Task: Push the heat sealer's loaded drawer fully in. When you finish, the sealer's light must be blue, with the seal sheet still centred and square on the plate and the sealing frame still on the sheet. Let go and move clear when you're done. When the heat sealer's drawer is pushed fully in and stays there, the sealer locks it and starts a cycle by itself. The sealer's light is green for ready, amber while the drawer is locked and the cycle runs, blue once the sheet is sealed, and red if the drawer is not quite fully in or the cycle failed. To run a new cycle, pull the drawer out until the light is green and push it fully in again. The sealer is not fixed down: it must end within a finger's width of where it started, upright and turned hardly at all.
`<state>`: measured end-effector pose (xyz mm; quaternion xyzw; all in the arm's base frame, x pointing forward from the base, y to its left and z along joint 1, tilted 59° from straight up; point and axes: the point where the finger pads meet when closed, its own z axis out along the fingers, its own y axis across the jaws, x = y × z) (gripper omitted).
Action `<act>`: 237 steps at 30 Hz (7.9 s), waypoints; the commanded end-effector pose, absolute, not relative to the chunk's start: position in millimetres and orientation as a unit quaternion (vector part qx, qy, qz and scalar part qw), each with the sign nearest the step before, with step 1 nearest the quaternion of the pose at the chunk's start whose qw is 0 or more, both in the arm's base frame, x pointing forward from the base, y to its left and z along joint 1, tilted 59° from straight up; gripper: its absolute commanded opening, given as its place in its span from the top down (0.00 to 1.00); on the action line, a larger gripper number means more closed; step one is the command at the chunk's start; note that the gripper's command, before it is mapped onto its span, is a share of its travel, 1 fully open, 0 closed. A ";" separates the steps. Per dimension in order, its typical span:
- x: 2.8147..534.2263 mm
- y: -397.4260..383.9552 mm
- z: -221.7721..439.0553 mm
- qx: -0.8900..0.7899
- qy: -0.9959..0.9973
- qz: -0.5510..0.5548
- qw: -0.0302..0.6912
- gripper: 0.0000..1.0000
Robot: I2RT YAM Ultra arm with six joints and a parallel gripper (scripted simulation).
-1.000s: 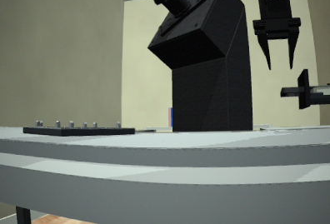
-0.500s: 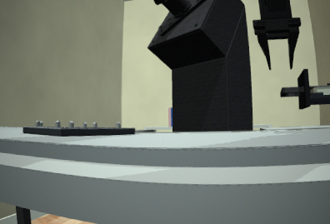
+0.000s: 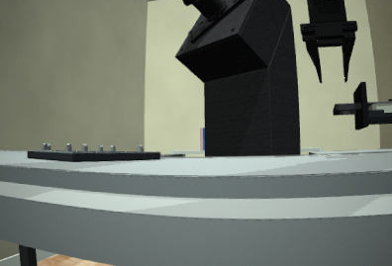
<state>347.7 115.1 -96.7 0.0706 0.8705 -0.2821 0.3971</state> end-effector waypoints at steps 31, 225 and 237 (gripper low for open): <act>380.6 104.6 -120.4 0.064 0.870 -0.271 0.407 0.55; 412.8 183.9 -156.7 0.063 0.867 -0.277 0.408 0.55; 402.5 193.7 -147.5 0.064 0.867 -0.276 0.409 0.55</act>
